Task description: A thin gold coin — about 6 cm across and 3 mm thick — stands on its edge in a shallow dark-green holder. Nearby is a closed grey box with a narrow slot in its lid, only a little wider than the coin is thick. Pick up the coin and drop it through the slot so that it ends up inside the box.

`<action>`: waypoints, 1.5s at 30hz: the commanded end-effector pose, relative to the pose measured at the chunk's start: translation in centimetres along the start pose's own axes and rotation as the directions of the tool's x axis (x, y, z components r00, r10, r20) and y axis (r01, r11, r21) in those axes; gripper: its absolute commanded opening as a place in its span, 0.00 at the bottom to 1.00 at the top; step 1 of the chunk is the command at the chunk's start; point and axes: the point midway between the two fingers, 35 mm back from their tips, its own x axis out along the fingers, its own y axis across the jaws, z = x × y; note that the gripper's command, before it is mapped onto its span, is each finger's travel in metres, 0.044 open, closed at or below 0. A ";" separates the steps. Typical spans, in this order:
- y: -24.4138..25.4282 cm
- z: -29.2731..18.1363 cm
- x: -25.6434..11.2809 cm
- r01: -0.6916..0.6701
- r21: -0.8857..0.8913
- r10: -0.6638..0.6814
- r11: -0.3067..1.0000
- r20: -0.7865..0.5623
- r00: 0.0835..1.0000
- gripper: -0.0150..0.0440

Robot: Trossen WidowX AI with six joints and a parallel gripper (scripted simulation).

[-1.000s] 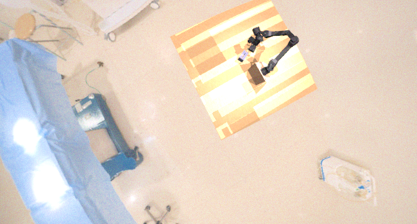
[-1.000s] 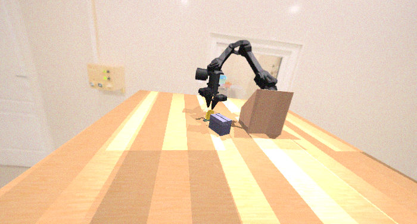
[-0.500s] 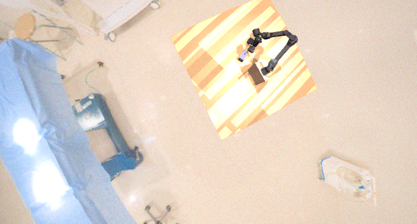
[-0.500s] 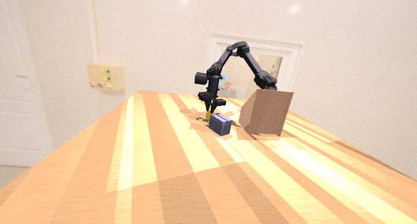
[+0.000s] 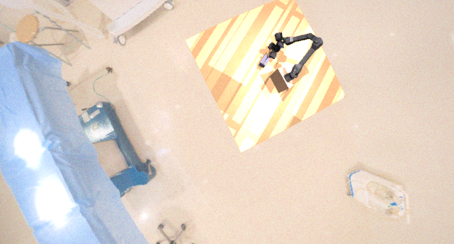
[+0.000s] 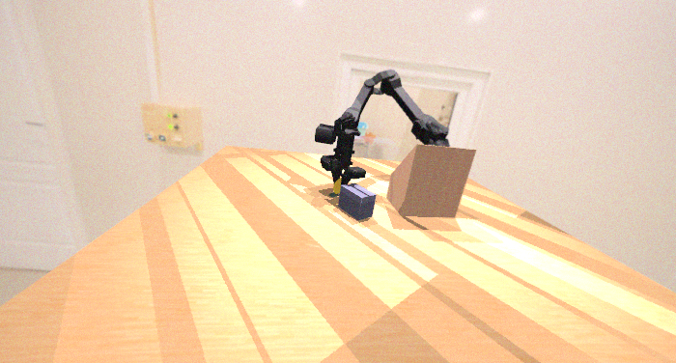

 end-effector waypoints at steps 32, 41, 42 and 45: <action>0.3 0.1 -1.0 -0.013 -0.009 0.013 1.000 0.000 1.000 0.25; 0.2 0.3 -3.2 -0.015 -0.009 0.015 1.000 0.001 1.000 0.25; 0.2 0.3 -3.5 -0.015 -0.009 0.015 1.000 0.001 1.000 0.25; 0.2 0.3 -4.2 -0.015 -0.009 0.015 1.000 0.001 1.000 0.25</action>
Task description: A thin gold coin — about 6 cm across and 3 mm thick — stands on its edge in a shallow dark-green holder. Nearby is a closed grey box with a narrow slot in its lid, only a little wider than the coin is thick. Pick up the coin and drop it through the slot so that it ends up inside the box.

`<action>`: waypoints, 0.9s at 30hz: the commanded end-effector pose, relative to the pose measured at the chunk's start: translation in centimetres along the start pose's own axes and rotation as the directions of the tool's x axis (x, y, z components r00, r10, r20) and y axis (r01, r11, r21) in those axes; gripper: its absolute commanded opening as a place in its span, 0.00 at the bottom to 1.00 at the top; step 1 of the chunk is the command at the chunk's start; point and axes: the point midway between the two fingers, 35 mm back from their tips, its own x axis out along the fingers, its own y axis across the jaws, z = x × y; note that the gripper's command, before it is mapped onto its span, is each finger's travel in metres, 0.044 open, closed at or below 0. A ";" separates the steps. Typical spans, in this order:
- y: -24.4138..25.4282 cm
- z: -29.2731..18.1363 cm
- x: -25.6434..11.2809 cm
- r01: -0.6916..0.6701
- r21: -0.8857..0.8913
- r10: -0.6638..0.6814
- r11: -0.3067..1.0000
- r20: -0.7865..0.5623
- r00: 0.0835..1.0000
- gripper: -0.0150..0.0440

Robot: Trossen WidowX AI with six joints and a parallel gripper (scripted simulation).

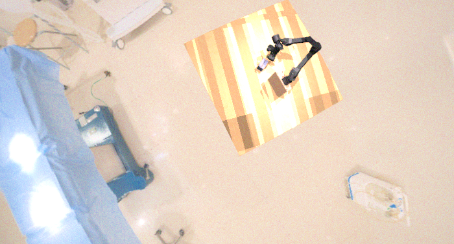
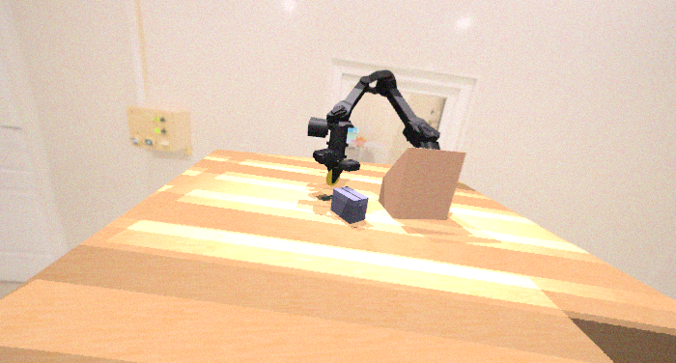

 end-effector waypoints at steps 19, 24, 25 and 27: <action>-0.1 -0.4 -4.6 0.009 -0.016 -0.010 1.000 -0.005 1.000 0.25; -0.2 -0.4 -4.6 0.009 -0.180 -0.010 0.984 -0.005 1.000 0.25; -0.2 -0.4 -4.6 0.008 -0.213 -0.010 0.977 -0.005 1.000 0.25; -0.3 -0.4 -4.6 0.008 -0.280 -0.010 0.960 -0.005 1.000 0.25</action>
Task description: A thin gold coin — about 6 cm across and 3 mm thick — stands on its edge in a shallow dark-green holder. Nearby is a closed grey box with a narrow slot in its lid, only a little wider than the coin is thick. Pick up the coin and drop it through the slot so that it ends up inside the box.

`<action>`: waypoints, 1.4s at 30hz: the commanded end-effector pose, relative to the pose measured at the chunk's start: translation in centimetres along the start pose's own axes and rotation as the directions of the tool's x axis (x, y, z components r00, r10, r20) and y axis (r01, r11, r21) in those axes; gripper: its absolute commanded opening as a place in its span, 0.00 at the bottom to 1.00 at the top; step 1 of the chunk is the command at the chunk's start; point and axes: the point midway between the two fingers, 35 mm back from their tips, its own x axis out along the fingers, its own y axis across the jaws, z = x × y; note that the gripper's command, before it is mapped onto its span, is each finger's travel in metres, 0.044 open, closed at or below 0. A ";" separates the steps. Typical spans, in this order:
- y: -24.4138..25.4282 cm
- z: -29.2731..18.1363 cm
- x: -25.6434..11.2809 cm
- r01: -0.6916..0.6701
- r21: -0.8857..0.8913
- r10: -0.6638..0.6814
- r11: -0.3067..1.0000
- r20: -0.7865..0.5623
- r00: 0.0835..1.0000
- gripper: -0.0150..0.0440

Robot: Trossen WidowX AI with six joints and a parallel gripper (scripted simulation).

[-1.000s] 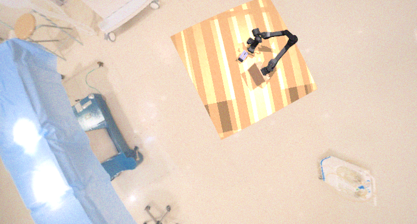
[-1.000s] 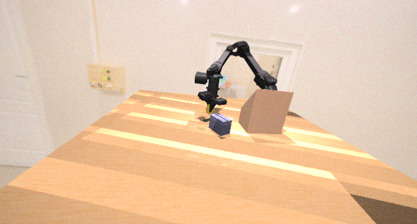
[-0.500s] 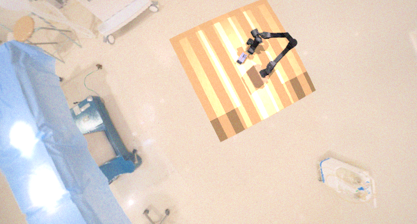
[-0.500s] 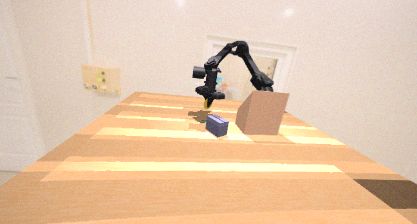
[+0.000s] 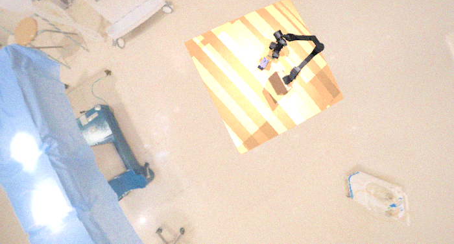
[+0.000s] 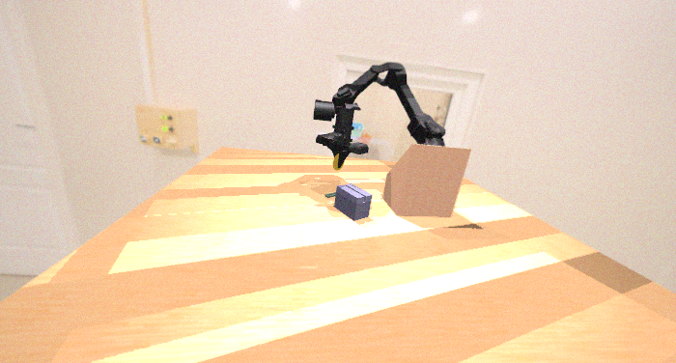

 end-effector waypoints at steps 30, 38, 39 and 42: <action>-0.7 -0.3 -0.1 -0.004 -0.894 -0.003 0.447 -0.005 1.000 0.25; -0.9 -0.3 -0.1 -0.004 -0.962 -0.003 0.272 -0.005 1.000 0.25; -0.9 -0.3 -0.1 -0.004 -0.962 -0.003 0.272 -0.005 1.000 0.25; -0.7 -0.2 -0.1 -0.004 -0.962 -0.003 0.272 -0.005 1.000 0.25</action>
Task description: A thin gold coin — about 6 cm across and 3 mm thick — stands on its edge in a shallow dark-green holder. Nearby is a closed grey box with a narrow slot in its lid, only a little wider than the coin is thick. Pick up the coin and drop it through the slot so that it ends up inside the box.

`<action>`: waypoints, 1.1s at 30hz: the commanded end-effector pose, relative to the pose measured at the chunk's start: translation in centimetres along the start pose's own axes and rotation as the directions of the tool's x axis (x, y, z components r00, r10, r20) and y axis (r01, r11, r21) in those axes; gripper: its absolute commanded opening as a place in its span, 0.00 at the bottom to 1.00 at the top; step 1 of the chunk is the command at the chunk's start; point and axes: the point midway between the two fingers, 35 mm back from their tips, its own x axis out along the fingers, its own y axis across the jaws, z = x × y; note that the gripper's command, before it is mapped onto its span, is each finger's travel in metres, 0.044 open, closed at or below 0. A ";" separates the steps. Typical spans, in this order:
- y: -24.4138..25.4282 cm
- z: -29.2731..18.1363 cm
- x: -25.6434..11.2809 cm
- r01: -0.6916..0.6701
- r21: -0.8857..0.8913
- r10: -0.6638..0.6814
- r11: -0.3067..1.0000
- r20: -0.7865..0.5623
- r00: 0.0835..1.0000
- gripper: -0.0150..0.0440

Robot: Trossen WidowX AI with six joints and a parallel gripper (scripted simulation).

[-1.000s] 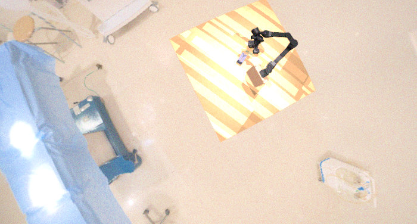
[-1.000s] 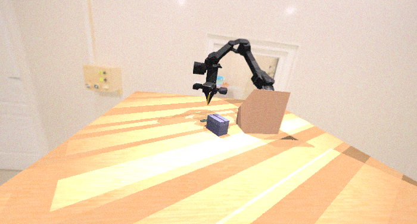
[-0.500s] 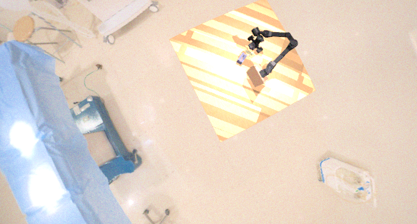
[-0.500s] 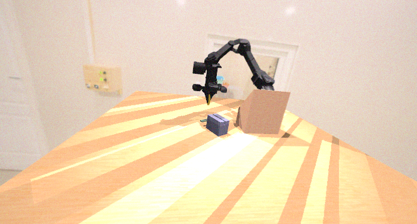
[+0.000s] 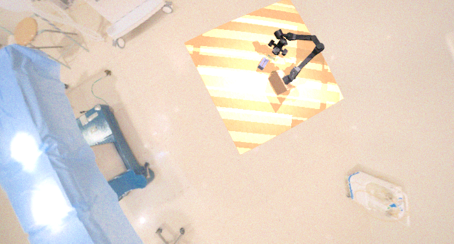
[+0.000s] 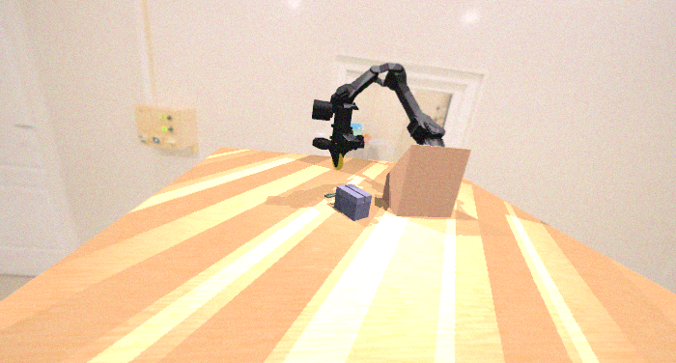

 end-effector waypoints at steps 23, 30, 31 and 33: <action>-2.1 5.6 0.0 0.005 -0.018 -0.004 1.000 0.011 1.000 0.25; -2.5 7.4 0.0 0.005 -0.018 -0.005 1.000 0.012 1.000 0.25; -2.6 7.7 0.0 0.005 -0.018 -0.005 1.000 0.012 1.000 0.25; -2.7 8.2 0.0 0.005 -0.018 -0.004 1.000 0.012 1.000 0.25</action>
